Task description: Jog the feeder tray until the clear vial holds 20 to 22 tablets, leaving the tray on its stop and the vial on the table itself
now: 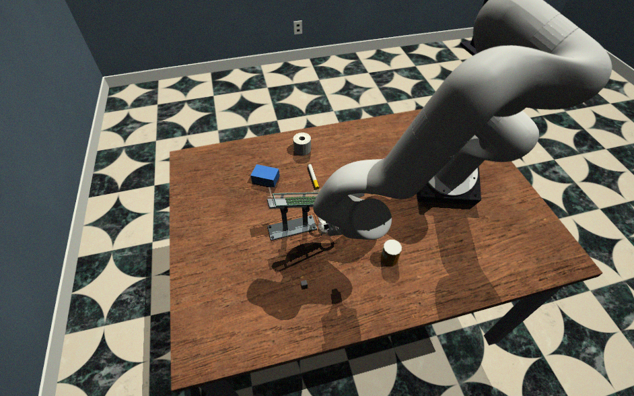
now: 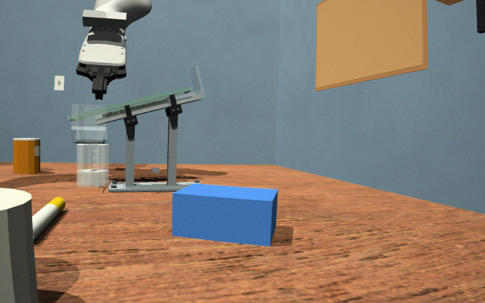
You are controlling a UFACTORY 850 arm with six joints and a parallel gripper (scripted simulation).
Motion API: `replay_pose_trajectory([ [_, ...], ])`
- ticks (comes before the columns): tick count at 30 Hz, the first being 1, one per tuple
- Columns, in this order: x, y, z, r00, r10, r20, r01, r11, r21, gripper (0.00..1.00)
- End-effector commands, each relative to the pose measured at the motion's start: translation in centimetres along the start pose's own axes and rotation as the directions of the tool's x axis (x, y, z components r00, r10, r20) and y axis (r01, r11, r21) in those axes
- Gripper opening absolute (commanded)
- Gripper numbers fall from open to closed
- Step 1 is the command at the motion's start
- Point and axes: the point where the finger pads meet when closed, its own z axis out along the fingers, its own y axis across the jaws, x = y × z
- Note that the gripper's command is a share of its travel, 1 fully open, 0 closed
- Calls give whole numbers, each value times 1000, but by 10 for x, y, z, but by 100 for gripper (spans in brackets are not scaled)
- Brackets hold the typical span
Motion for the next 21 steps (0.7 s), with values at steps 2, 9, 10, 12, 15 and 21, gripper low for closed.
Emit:
replay_pose_trajectory([
  [2,-14,-1,36,1000,1,-1,-1,1000,1,0],
  [9,-29,-1,76,1000,1,-1,-1,1000,1,0],
  [10,-32,-1,83,1000,1,-1,-1,1000,1,0],
  [12,-37,-2,98,1000,1,-1,-1,1000,1,0],
  [15,-44,-2,116,1000,1,-1,-1,1000,1,0],
  [21,-52,-2,137,1000,1,-1,-1,1000,1,0],
])
